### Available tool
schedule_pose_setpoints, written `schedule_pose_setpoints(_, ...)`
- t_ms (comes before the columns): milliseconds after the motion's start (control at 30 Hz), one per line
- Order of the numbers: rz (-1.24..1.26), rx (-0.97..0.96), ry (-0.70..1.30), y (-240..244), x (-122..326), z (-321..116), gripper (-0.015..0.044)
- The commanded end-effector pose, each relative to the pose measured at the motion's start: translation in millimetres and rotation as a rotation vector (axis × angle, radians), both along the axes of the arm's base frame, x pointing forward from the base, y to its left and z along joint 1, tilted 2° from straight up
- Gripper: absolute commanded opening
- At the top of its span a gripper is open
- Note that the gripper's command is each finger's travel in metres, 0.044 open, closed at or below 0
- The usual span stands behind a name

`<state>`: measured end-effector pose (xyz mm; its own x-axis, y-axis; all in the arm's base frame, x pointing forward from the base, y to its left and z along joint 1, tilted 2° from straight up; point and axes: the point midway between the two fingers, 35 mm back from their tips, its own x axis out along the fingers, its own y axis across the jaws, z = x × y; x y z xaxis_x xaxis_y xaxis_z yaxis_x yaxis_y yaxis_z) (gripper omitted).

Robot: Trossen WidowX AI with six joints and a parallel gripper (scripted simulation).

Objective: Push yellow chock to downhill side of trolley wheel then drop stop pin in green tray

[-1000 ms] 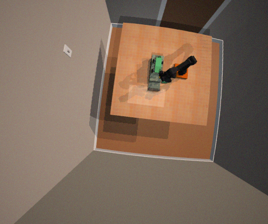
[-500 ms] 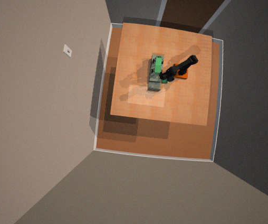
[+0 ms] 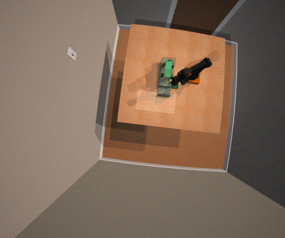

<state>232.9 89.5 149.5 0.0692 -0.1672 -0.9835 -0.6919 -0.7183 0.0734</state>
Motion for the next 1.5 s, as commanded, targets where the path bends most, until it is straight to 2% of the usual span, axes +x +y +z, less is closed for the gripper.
schedule_pose_setpoints(0, 0.103, 0.019, 0.012, -0.8, -0.1, 2.3, 0.0)
schedule_pose_setpoints(667, 0.679, 0.093, 0.09, -4.7, 1.3, 3.1, 0.0)
schedule_pose_setpoints(1467, 0.743, 0.145, 0.087, -2.5, -20.0, -23.5, 0.0)
